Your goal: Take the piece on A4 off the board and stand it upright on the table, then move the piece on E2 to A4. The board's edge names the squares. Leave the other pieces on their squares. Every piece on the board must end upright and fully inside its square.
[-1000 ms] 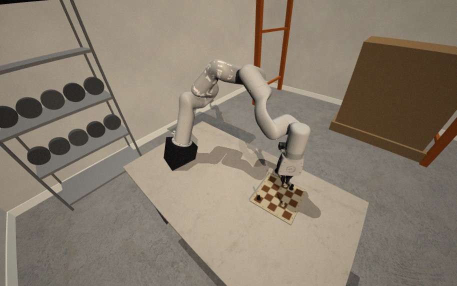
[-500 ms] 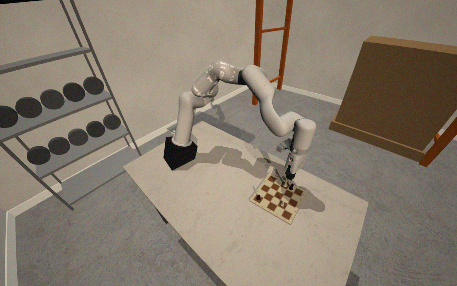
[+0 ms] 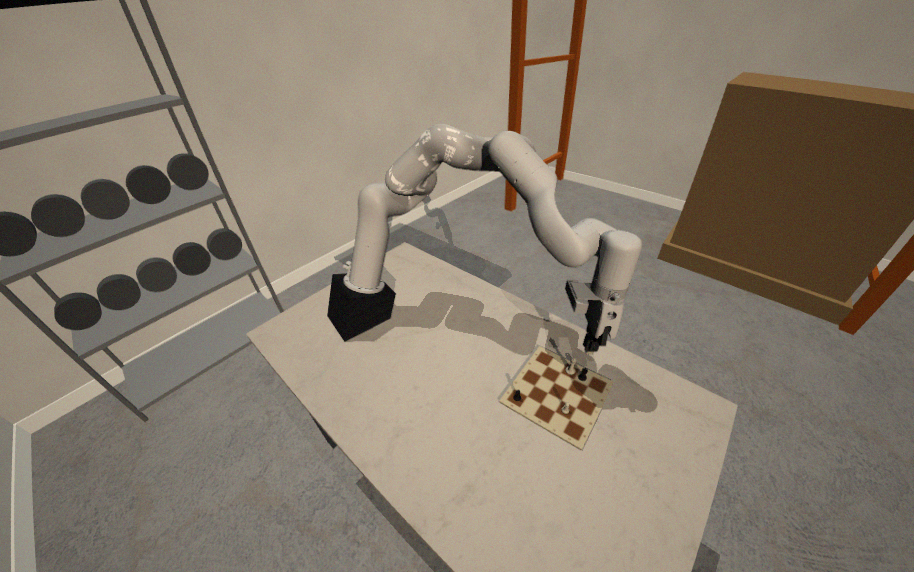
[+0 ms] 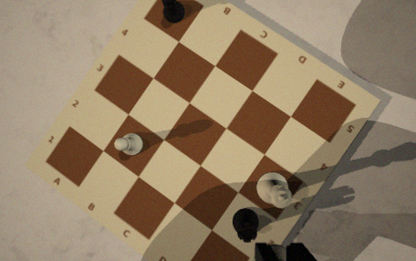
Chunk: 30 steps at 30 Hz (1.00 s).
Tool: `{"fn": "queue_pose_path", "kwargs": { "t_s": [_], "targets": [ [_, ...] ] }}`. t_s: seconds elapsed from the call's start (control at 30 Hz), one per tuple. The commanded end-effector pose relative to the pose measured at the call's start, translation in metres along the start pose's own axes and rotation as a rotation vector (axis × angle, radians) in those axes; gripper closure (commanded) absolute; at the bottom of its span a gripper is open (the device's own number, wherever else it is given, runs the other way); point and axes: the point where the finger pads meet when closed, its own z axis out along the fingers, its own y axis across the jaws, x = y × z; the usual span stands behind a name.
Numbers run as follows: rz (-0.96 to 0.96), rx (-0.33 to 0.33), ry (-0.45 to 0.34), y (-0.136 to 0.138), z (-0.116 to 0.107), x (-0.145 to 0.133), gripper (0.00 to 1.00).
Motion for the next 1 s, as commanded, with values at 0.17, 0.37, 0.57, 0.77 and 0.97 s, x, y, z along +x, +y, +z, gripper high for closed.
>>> {"fn": "queue_pose_path", "kwargs": {
  "t_s": [0.17,0.37,0.57,0.77,0.97],
  "targets": [
    [-0.573,0.003,-0.022,0.015,-0.004,-0.018,1.0],
    [-0.865,0.011,-0.022,0.022,-0.004,-0.024,1.0],
    [-1.202,0.018,-0.022,0.027,-0.005,-0.029,1.0],
    [-1.548,0.022,-0.025,0.032,-0.005,-0.034,1.0],
    [-1.776,0.023,-0.029,0.035,-0.005,-0.036,1.0]
  ]
}}
